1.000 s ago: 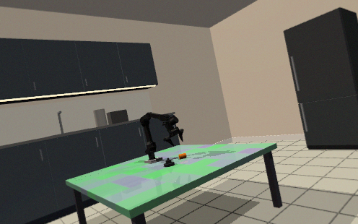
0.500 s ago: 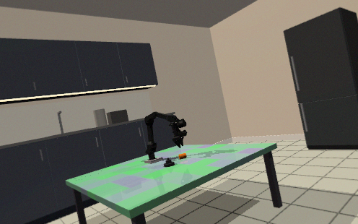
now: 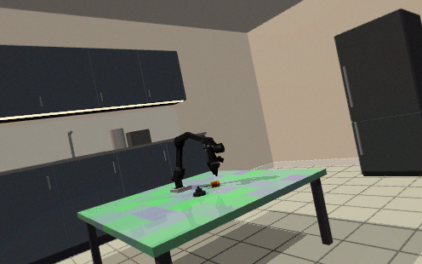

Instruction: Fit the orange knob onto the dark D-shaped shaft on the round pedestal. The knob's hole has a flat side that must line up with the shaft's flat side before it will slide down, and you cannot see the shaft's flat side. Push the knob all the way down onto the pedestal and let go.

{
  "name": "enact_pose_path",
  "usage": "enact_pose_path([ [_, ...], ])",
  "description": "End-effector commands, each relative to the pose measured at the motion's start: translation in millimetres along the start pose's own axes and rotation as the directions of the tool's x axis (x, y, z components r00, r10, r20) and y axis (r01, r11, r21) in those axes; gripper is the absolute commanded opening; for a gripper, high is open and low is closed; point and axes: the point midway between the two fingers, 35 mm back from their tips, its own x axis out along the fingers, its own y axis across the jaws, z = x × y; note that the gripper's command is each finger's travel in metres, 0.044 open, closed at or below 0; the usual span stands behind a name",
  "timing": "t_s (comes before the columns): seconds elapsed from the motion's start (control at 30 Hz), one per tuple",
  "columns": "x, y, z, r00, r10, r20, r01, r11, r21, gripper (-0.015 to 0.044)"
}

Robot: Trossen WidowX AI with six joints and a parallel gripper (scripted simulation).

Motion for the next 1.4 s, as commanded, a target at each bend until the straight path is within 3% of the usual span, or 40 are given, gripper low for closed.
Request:
enact_pose_path([
  [0.0, 13, -1, 1, 1.000, -0.001, -0.006, 0.001, 1.000, -0.014, 0.0440],
  [1.23, 71, 0, 0, 1.000, -0.001, -0.006, 0.000, 1.000, -0.014, 0.0440],
  [1.37, 71, 0, 0, 1.000, -0.001, -0.006, 0.000, 1.000, -0.014, 0.0335],
])
